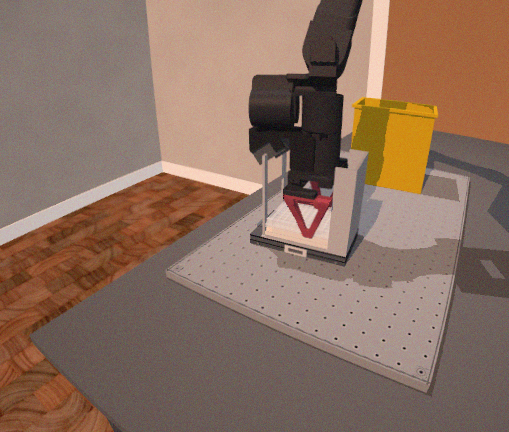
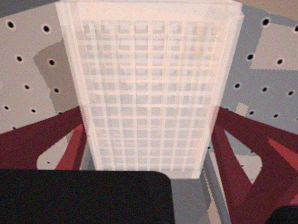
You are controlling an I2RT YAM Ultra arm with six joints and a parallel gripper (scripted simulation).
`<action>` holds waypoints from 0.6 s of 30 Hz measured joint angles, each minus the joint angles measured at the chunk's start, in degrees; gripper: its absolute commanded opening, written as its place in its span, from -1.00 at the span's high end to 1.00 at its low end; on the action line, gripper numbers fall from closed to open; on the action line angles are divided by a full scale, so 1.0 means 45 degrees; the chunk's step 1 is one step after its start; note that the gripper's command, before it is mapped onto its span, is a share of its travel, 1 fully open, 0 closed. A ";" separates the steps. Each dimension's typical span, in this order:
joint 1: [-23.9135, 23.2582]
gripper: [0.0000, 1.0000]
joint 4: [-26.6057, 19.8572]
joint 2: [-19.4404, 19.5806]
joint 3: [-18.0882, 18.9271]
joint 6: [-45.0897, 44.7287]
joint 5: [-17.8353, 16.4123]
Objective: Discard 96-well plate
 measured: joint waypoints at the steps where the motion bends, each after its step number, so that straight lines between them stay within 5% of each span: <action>1: 0.0000 1.00 0.0000 0.0000 0.0000 0.0000 0.0000; 18: 0.0131 1.00 -0.0612 -0.0452 -0.0015 0.0117 0.0039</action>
